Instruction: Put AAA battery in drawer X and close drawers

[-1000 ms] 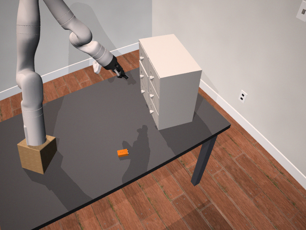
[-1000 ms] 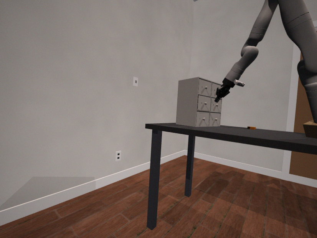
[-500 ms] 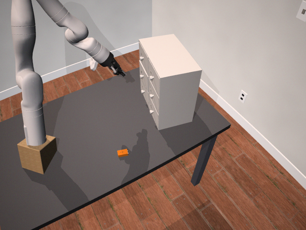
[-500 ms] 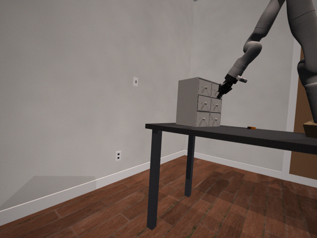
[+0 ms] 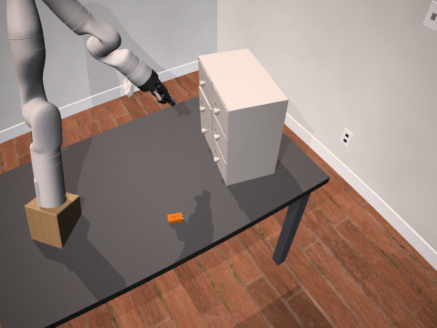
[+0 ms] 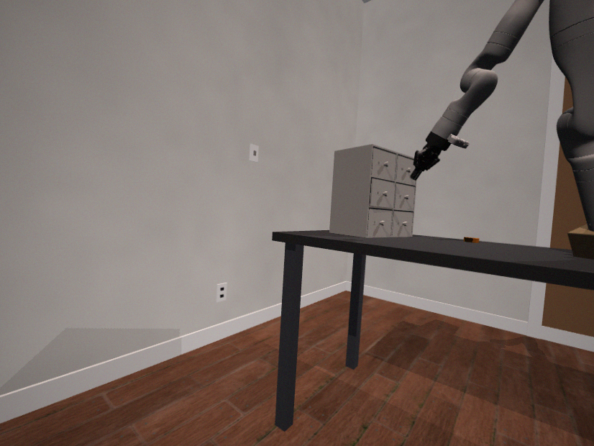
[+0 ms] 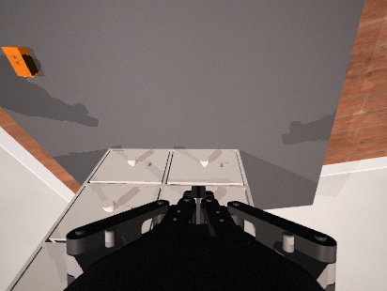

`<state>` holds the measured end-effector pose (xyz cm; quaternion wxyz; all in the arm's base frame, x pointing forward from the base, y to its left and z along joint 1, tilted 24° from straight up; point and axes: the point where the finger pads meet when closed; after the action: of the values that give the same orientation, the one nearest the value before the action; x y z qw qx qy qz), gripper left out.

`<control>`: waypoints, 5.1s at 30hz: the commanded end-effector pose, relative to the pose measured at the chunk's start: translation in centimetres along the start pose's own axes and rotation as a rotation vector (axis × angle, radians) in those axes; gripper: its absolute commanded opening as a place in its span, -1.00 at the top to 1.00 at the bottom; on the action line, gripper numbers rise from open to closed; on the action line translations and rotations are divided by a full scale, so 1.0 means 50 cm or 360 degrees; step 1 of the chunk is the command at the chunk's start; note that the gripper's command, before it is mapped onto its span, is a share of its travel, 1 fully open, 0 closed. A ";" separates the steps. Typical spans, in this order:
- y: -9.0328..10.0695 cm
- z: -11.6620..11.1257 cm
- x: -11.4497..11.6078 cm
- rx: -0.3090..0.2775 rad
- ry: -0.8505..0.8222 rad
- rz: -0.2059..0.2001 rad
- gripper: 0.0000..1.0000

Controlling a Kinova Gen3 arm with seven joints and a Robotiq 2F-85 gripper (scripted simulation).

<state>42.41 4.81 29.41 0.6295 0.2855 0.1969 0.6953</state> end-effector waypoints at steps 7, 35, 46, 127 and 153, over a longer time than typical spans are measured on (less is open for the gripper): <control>0.033 0.011 0.012 -0.0016 0.0008 0.0031 1.00; 0.067 0.012 0.010 -0.0009 0.0008 0.0032 1.00; 0.086 0.011 0.010 0.0061 0.0009 0.0051 1.00; 0.320 -0.006 0.010 0.0924 0.0018 0.0279 -1.00; 0.320 -0.006 0.010 0.0924 0.0018 0.0279 -1.00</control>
<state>29.95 3.26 39.34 0.4578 0.4658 0.3660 0.6629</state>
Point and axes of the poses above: the point where the finger pads meet when closed, its own y axis back along the fingers, its own x axis across the jaws, z = x × y, and after that the axes turned 15 degrees about y, right-handed
